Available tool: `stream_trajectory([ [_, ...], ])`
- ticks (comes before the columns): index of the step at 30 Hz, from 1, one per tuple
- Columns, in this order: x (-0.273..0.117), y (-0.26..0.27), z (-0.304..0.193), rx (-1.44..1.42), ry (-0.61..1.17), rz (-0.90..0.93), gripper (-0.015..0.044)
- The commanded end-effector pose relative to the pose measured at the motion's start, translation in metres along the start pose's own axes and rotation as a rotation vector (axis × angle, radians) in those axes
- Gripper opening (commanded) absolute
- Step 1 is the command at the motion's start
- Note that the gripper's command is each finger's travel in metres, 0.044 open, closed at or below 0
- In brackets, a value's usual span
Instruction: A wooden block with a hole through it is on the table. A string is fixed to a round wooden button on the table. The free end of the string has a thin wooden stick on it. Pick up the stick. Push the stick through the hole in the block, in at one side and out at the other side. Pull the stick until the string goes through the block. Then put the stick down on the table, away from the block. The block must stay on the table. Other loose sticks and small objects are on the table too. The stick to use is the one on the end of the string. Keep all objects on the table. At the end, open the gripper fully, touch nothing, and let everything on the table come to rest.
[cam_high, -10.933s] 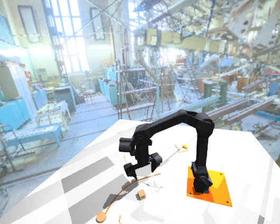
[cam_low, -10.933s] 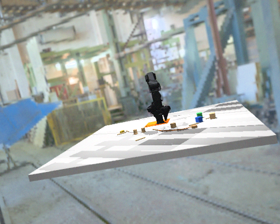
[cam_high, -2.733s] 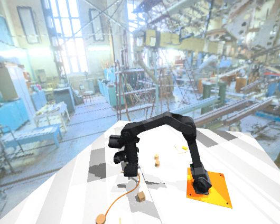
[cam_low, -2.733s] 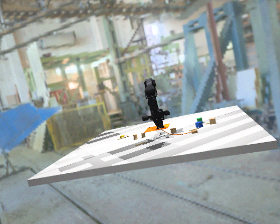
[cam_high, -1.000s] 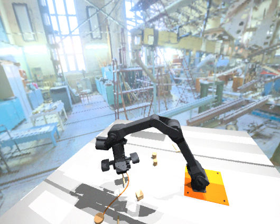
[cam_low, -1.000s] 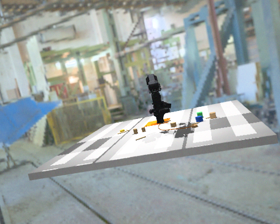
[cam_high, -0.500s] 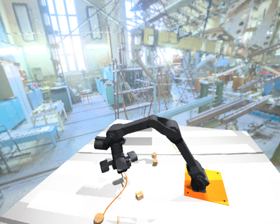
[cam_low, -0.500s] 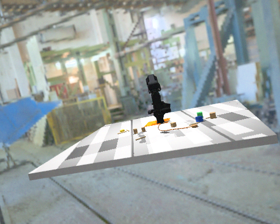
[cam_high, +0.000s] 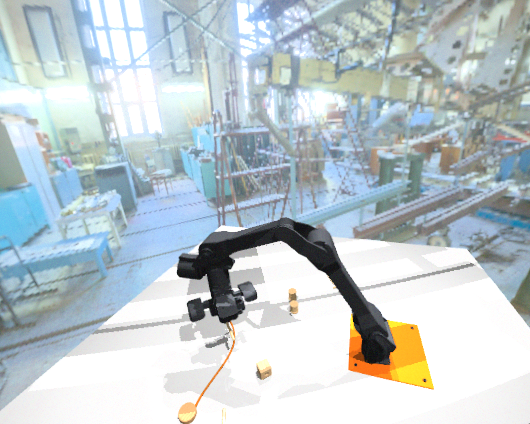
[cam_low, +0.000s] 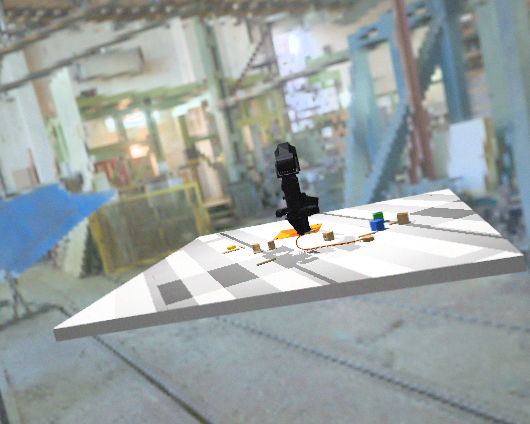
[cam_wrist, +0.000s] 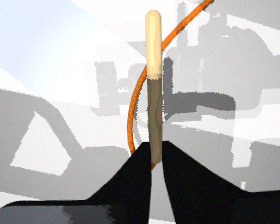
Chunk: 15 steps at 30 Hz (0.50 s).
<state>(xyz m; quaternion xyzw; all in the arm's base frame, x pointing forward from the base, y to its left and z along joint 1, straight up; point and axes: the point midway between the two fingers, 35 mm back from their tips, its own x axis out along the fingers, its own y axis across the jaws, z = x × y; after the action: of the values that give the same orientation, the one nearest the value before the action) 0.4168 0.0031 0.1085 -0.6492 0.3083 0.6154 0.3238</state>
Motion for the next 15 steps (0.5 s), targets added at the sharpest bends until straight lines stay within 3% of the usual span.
stream_trajectory([
  [1,0.001,0.001,-0.006,-0.001,0.004,0.007,0.0000],
  [15,0.001,0.001,-0.025,-0.001,0.008,0.007,0.0000],
])
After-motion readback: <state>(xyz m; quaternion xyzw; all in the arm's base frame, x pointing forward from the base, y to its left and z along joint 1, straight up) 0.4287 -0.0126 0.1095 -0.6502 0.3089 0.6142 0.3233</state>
